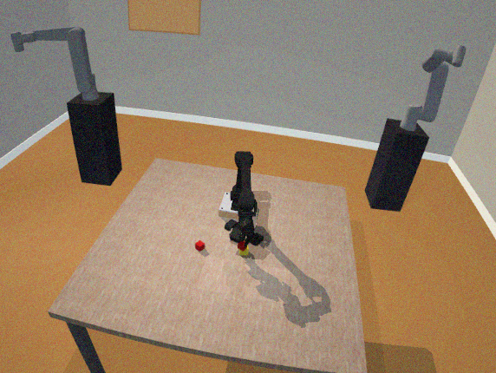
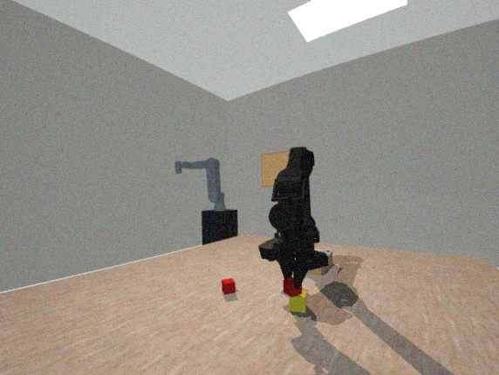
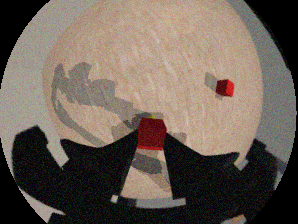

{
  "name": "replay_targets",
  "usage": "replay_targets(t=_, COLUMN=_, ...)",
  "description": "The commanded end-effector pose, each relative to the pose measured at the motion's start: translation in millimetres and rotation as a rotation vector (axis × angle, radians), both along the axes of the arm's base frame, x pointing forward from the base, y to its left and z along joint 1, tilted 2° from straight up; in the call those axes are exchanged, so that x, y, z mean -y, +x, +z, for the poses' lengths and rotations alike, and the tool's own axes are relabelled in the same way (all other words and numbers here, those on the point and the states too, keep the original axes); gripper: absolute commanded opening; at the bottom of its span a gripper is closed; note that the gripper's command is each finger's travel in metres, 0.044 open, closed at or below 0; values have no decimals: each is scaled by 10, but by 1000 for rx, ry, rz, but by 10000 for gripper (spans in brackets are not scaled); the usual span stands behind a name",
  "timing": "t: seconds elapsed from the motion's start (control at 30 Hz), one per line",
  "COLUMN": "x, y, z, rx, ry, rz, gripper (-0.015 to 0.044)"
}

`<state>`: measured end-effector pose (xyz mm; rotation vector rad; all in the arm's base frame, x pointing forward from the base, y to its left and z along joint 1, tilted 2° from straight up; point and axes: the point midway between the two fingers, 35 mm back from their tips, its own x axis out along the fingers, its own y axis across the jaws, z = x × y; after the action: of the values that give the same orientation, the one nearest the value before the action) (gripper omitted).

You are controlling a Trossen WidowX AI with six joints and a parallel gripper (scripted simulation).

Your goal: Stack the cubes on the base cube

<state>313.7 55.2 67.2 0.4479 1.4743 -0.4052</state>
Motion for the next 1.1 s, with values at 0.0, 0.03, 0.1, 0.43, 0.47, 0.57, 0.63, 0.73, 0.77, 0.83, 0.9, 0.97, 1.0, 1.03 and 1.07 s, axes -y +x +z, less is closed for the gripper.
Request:
replay_targets(t=0.0, x=8, y=-4, z=-25, rx=-2, ry=-5, rz=-7, gripper=105)
replay_targets(t=0.03, x=8, y=-4, z=-25, rx=-2, ry=-5, rz=-7, gripper=105)
replay_targets(t=0.1, x=8, y=-4, z=-25, rx=-2, ry=-5, rz=-7, gripper=105)
replay_targets(t=0.43, x=8, y=-4, z=-25, rx=-2, ry=-5, rz=-7, gripper=105)
replay_targets(t=0.47, x=8, y=-4, z=-25, rx=-2, ry=-5, rz=-7, gripper=105)
replay_targets(t=0.57, x=8, y=-4, z=-25, rx=-2, ry=-5, rz=-7, gripper=131)
replay_targets(t=0.63, x=8, y=-4, z=-25, rx=-2, ry=-5, rz=-7, gripper=184)
replay_targets(t=0.73, x=8, y=-4, z=-25, rx=-2, ry=-5, rz=-7, gripper=205)
replay_targets(t=0.77, x=8, y=-4, z=-25, rx=-2, ry=-5, rz=-7, gripper=205)
replay_targets(t=0.83, x=8, y=-4, z=-25, rx=-2, ry=-5, rz=-7, gripper=205)
replay_targets(t=0.9, x=3, y=-6, z=37, rx=-2, ry=-2, rz=-2, gripper=205)
replay_targets(t=0.97, x=1, y=-8, z=72, rx=-2, ry=0, rz=0, gripper=205)
replay_targets(t=1.0, x=1, y=-9, z=81, rx=-2, ry=0, rz=0, gripper=205)
replay_targets(t=1.03, x=1, y=-10, z=91, rx=-2, ry=0, rz=0, gripper=205)
replay_targets(t=1.07, x=1, y=-10, z=102, rx=-2, ry=0, rz=0, gripper=205)
